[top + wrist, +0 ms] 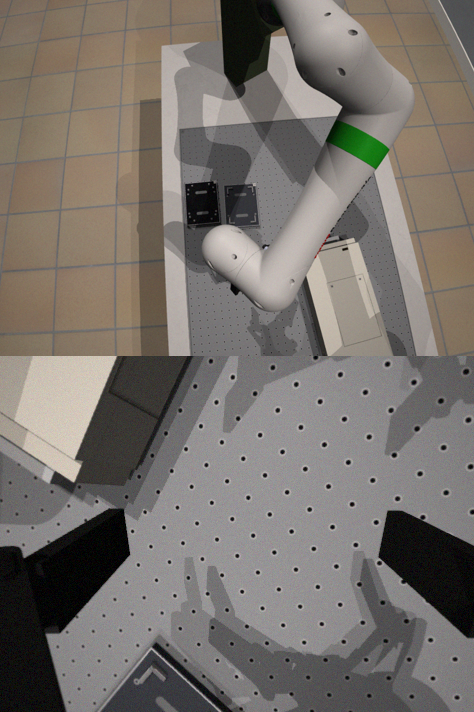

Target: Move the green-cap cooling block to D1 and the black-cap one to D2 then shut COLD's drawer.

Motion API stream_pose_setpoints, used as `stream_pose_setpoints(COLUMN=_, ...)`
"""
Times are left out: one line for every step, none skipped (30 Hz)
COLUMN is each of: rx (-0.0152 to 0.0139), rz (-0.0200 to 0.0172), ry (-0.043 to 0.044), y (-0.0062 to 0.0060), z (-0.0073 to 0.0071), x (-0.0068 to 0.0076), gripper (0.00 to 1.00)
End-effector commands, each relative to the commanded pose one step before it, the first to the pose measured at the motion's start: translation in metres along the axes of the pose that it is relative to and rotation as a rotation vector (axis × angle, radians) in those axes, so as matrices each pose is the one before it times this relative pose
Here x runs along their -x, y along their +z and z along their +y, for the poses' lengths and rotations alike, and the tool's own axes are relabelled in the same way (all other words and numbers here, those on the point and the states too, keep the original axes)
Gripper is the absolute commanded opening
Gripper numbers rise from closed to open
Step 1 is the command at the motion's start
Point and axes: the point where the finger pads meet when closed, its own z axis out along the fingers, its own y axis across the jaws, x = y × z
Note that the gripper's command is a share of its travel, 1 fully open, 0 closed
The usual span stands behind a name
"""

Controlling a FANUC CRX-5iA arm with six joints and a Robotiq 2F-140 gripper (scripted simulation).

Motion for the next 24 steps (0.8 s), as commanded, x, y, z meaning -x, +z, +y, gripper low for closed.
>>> stream_pose_setpoints(rx=0.00186, rz=0.00032, ry=-0.00111, y=-0.00128, z=0.00067, x=-0.00072, gripper=1.0)
stream_pose_setpoints(rx=0.0, rz=0.0, ry=0.0, y=0.0, z=0.0, x=0.0, gripper=1.0)
stream_pose_setpoints(rx=0.0, rz=0.0, ry=0.0, y=0.0, z=0.0, x=0.0, gripper=1.0)
stream_pose_setpoints(rx=0.0, rz=0.0, ry=0.0, y=0.0, z=0.0, x=0.0, gripper=1.0)
stream_pose_setpoints(rx=0.0, rz=0.0, ry=0.0, y=0.0, z=0.0, x=0.0, gripper=1.0)
stream_pose_setpoints(rx=0.0, rz=0.0, ry=0.0, y=0.0, z=0.0, x=0.0, gripper=1.0)
stream_pose_setpoints(rx=0.0, rz=0.0, ry=0.0, y=0.0, z=0.0, x=0.0, gripper=1.0)
stream_pose_setpoints(rx=0.0, rz=0.0, ry=0.0, y=0.0, z=0.0, x=0.0, gripper=1.0)
stream_pose_setpoints(rx=0.0, rz=0.0, ry=0.0, y=0.0, z=0.0, x=0.0, gripper=1.0)
stream_pose_setpoints(rx=0.0, rz=0.0, ry=0.0, y=0.0, z=0.0, x=0.0, gripper=1.0)
stream_pose_setpoints(rx=0.0, rz=0.0, ry=0.0, y=0.0, z=0.0, x=0.0, gripper=1.0)
stream_pose_setpoints(rx=0.0, rz=0.0, ry=0.0, y=0.0, z=0.0, x=0.0, gripper=1.0)
stream_pose_setpoints(rx=0.0, rz=0.0, ry=0.0, y=0.0, z=0.0, x=0.0, gripper=1.0)
stream_pose_setpoints(rx=0.0, rz=0.0, ry=0.0, y=0.0, z=0.0, x=0.0, gripper=1.0)
stream_pose_setpoints(rx=0.0, rz=0.0, ry=0.0, y=0.0, z=0.0, x=0.0, gripper=1.0)
stream_pose_setpoints(rx=0.0, rz=0.0, ry=0.0, y=0.0, z=0.0, x=0.0, gripper=1.0)
stream_pose_setpoints(rx=0.0, rz=0.0, ry=0.0, y=0.0, z=0.0, x=0.0, gripper=1.0)
stream_pose_setpoints(rx=0.00787, rz=-0.00845, ry=0.02403, y=-0.00158, z=-0.00365, x=-0.00044, gripper=0.35)
stream_pose_setpoints(rx=0.00787, rz=-0.00844, ry=0.02402, y=-0.00161, z=-0.00365, x=-0.00033, gripper=0.35)
stream_pose_setpoints(rx=0.00028, rz=-0.00031, ry=0.00089, y=-0.00164, z=-0.00364, x=-0.00024, gripper=0.35)
stream_pose_setpoints(rx=-0.00001, rz=-0.00001, ry=0.0, y=-0.00164, z=-0.00364, x=-0.00024, gripper=0.35)
stream_pose_setpoints(rx=-0.00001, rz=-0.00001, ry=0.0, y=-0.00164, z=-0.00364, x=-0.00024, gripper=0.35)
stream_pose_setpoints(rx=0.00763, rz=-0.00812, ry=0.02421, y=-0.00152, z=-0.0037, x=0.00016, gripper=0.35)
stream_pose_setpoints(rx=0.00763, rz=-0.00812, ry=0.02421, y=-0.00155, z=-0.00369, x=0.00027, gripper=0.35)
